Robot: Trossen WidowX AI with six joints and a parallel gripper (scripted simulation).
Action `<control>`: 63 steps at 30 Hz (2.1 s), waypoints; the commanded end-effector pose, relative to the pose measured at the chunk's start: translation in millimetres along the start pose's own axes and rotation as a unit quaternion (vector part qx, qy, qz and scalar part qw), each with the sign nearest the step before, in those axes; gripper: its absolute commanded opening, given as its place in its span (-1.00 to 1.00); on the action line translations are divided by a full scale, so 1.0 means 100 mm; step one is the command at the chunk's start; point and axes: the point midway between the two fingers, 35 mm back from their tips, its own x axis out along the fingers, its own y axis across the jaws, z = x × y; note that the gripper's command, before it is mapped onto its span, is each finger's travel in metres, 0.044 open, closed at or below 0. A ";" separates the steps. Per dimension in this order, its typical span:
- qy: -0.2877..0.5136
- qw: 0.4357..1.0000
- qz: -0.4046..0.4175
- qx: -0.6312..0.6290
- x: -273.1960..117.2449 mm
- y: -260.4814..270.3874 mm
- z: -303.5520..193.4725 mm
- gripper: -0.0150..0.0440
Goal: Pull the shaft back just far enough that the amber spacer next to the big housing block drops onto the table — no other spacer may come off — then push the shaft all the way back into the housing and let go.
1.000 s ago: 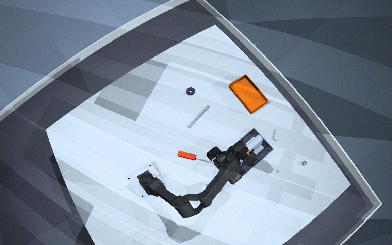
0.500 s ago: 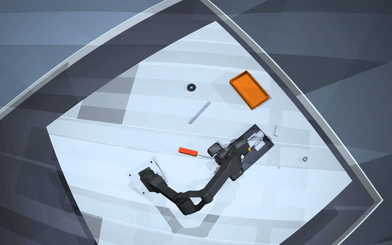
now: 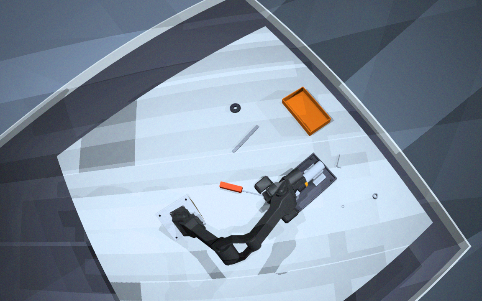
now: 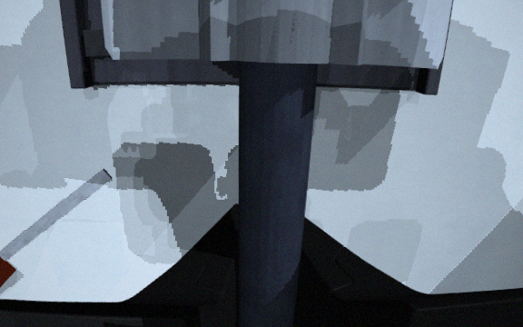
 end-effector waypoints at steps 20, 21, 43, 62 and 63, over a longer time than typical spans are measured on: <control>0.001 1.000 -0.001 -0.001 0.00 0.00 -0.04 -0.49; 0.001 1.000 -0.001 -0.001 0.00 0.00 -0.04 -0.49; 0.001 1.000 -0.001 -0.001 0.00 0.00 -0.07 -0.49; 0.001 1.000 -0.001 -0.001 0.00 0.00 -0.09 -0.49; 0.001 1.000 -0.001 -0.001 0.00 0.00 -0.09 -0.49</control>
